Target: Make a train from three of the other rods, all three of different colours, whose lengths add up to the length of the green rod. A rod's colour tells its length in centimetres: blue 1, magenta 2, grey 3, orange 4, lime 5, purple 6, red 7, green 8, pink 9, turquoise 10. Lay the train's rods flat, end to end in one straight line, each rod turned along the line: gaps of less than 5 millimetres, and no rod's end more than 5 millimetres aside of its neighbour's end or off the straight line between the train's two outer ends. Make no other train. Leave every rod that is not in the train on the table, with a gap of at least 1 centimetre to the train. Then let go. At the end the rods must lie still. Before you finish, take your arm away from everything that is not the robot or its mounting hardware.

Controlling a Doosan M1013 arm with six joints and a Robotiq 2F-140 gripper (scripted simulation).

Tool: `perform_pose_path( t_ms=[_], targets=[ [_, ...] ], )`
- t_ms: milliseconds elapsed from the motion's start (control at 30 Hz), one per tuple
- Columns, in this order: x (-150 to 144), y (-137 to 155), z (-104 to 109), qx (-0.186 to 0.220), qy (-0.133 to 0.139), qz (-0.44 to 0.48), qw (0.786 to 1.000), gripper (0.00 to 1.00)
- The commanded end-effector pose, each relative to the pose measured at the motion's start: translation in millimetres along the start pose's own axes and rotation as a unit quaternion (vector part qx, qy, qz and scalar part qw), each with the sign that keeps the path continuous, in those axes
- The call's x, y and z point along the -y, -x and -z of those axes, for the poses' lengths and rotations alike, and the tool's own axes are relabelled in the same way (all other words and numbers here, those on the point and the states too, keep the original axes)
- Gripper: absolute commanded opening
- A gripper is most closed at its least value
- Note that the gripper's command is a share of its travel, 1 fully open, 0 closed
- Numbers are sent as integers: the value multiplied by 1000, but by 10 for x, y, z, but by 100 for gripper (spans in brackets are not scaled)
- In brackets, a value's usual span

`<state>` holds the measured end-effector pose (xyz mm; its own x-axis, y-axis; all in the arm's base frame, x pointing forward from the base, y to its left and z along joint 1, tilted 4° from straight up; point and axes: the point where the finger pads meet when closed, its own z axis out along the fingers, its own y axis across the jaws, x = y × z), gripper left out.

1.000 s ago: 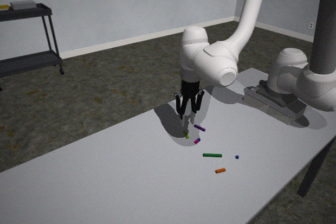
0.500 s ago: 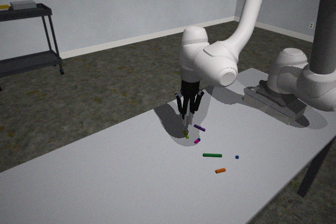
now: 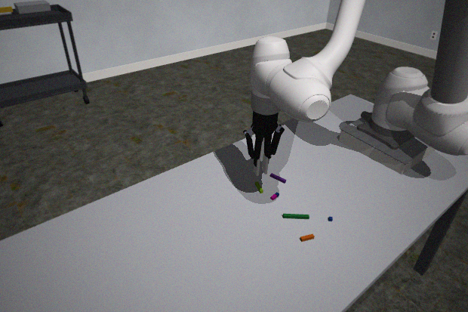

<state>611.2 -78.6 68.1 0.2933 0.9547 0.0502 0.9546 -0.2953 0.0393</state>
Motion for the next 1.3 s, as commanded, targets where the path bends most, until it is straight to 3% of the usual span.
perform_pose_path(
  t_ms=[0,1267],
  targets=[
    [0,0,-7,0,0,0,1000,15],
    [-1,6,-436,0,0,0,1000,15]
  ],
)
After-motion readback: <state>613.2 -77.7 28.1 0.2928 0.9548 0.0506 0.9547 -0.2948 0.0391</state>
